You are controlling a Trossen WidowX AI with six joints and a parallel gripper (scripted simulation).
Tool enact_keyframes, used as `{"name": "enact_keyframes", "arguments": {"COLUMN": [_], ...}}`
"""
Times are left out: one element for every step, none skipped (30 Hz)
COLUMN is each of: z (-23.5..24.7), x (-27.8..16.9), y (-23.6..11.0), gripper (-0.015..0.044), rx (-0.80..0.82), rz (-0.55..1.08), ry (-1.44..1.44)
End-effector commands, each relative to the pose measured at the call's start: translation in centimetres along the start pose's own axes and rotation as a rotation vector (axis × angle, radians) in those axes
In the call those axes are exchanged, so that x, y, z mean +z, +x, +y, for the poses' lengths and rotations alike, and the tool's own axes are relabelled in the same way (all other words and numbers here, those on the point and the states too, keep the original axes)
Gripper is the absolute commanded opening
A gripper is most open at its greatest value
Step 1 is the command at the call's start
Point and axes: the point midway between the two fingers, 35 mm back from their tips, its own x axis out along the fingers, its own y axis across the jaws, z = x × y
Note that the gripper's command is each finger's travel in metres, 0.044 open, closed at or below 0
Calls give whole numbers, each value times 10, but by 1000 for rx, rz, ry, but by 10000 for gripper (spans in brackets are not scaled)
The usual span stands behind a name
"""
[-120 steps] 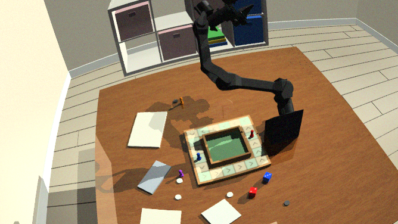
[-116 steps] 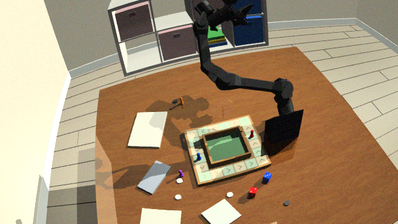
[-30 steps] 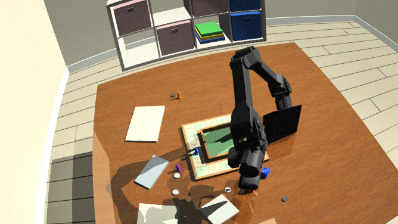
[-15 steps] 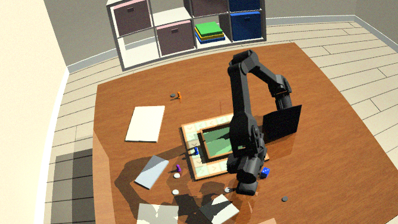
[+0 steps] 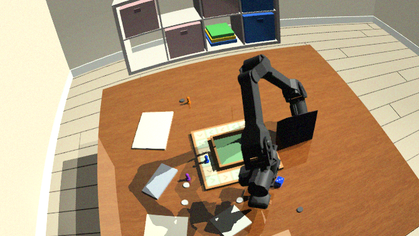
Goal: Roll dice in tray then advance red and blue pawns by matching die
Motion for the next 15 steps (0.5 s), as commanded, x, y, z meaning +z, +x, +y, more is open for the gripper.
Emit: {"name": "enact_keyframes", "arguments": {"z": [-3,-3,-3,-4,-4,-4,-4,-4,-4,-4,-4,-4,-4,-4,-4], "x": [-2,-2,-2,-2,-2,-2,-2,-2,-2,-2,-2,-2,-2,-2,-2], "y": [12,13,15,16,18,20,21,22,22,22,22,22,22,22,22], "gripper": [275,275,275,275,275,275,275,275,275,275,249,222,196,170,144], "rx": [-16,-16,-16,-16,-16,-16,-16,-16,-16,-16,-16,-16,-16,-16,-16], "rz": [-3,-3,-3,-3,-3,-4,-4,-4,-4,-4,-4,-4,-4,-4,-4], "ry": [-14,-14,-14,-14,-14,-14,-14,-14,-14,-14,-14,-14,-14,-14,-14]}}
